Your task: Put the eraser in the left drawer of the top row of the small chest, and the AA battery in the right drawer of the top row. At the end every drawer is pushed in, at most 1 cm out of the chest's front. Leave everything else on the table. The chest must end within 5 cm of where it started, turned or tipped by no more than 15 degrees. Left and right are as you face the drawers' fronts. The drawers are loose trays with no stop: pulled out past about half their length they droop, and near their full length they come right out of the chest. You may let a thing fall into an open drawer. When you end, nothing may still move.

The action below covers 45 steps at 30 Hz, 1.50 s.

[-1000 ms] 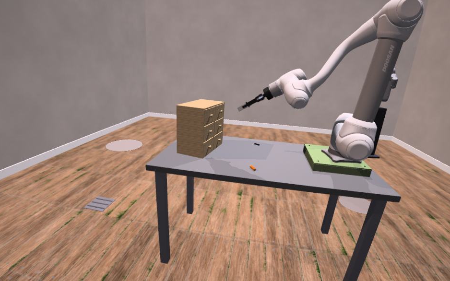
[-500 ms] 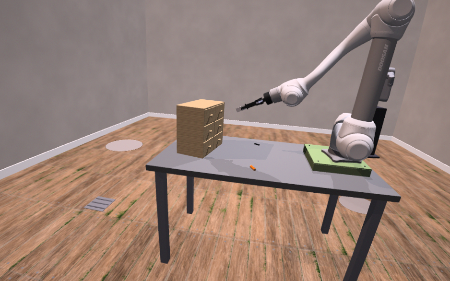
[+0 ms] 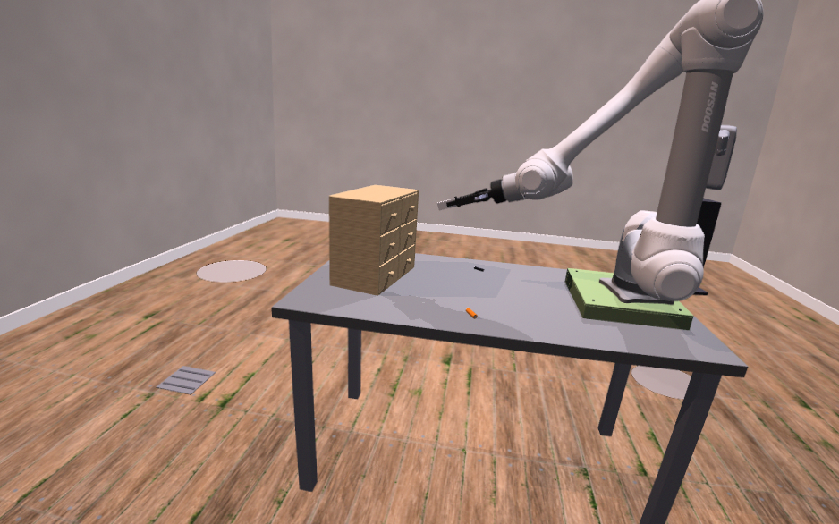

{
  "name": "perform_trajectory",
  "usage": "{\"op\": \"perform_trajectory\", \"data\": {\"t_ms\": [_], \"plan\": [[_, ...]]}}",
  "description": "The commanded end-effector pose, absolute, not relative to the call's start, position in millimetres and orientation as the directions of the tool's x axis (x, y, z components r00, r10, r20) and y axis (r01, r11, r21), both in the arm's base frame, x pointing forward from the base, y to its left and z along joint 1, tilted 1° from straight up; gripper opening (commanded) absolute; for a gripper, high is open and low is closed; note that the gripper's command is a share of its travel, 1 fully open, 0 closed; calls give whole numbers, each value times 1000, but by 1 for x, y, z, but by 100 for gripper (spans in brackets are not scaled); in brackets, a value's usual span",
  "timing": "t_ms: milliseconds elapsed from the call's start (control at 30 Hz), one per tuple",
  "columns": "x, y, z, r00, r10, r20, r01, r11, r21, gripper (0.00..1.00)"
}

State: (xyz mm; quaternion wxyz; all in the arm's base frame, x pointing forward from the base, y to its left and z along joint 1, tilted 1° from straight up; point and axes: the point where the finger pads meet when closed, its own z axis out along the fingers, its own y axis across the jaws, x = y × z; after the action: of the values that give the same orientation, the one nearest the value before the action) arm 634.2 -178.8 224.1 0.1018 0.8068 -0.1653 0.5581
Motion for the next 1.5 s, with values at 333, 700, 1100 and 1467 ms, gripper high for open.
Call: {"op": "perform_trajectory", "data": {"t_ms": [333,700,1100,1467], "plan": [[635,-179,223,314,-150,938,-380,-925,-21,20],[635,-179,223,314,-150,938,-380,-925,-21,20],[635,-179,223,314,-150,938,-380,-925,-21,20],[649,-185,219,314,-150,938,-380,-925,-21,20]]}}
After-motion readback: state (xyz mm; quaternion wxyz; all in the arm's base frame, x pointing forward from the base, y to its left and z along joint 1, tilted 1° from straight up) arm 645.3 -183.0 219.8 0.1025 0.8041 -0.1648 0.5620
